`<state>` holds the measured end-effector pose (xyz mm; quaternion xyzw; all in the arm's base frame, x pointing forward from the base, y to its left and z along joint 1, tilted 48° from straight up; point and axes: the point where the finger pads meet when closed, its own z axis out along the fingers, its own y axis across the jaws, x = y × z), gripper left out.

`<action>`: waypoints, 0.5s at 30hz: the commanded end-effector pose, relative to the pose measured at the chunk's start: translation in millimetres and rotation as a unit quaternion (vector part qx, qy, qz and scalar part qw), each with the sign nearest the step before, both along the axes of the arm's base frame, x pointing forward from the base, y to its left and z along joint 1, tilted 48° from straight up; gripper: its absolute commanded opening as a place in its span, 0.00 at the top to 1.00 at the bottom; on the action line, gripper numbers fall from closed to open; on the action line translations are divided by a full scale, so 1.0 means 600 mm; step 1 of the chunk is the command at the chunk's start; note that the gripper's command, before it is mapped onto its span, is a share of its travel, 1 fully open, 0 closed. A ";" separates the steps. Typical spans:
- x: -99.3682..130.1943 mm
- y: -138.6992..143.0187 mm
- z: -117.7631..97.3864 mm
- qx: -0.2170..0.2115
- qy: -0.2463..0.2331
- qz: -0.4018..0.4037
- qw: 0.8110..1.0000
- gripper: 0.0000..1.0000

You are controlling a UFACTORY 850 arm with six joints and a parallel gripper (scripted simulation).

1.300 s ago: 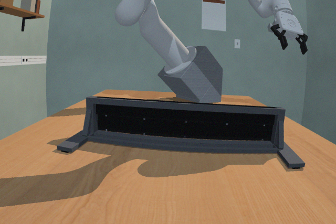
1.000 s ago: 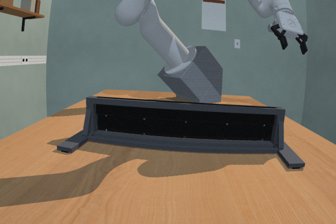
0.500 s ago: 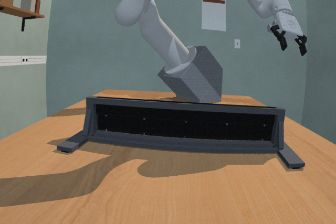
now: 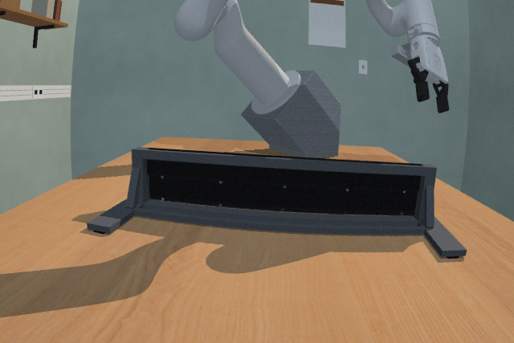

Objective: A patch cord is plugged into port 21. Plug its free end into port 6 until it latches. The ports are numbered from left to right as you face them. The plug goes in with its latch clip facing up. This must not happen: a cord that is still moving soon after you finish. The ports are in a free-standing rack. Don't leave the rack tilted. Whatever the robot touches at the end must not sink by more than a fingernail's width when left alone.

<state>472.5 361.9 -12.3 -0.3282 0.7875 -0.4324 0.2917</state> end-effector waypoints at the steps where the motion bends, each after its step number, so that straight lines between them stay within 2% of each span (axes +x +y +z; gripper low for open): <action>1: 0.006 -0.028 -0.006 -0.039 0.045 0.006 0.998 0.00; 2: 0.008 -0.049 -0.012 -0.063 0.077 0.013 0.995 0.00; 6: 0.010 -0.070 -0.017 -0.086 0.110 0.021 0.990 0.00; 7: 0.011 -0.091 -0.022 -0.108 0.142 0.030 0.984 0.00; 9: 0.011 -0.108 -0.026 -0.124 0.168 0.038 0.977 0.00; 13: 0.011 -0.111 -0.027 -0.128 0.174 0.040 0.976 0.00; 15: 0.010 -0.148 -0.035 -0.161 0.232 0.060 0.957 0.00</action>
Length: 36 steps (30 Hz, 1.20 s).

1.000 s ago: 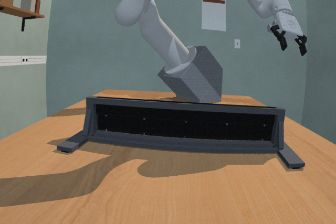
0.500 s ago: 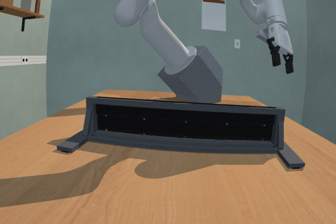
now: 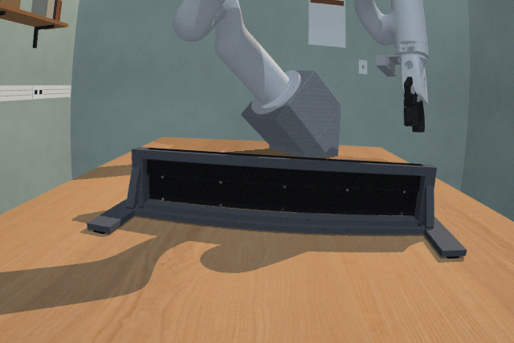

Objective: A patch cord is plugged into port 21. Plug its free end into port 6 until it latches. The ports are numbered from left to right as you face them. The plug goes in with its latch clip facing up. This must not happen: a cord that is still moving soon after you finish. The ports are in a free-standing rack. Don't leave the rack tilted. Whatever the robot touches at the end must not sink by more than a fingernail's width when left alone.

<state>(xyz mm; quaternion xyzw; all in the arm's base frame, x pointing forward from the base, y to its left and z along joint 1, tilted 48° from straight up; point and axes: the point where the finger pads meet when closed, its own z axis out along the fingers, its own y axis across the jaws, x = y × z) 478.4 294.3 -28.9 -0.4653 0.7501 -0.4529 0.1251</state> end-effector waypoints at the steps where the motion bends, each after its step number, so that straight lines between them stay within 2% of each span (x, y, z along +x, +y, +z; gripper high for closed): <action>1: 0.000 -0.036 -0.008 -0.035 0.062 0.016 0.997 0.00; 2: -0.001 -0.048 -0.010 -0.045 0.082 0.023 0.995 0.00; 4: -0.002 -0.052 -0.011 -0.049 0.089 0.026 0.994 0.00; 6: -0.005 -0.080 -0.017 -0.071 0.137 0.043 0.987 0.00; 7: -0.005 -0.080 -0.017 -0.071 0.137 0.043 0.987 0.00; 11: -0.010 -0.114 -0.024 -0.094 0.197 0.066 0.974 0.00; 20: -0.012 -0.123 -0.026 -0.100 0.212 0.073 0.969 0.00; 21: -0.012 -0.123 -0.026 -0.100 0.212 0.073 0.969 1.00; 36: -0.012 -0.123 -0.026 -0.100 0.212 0.073 0.969 1.00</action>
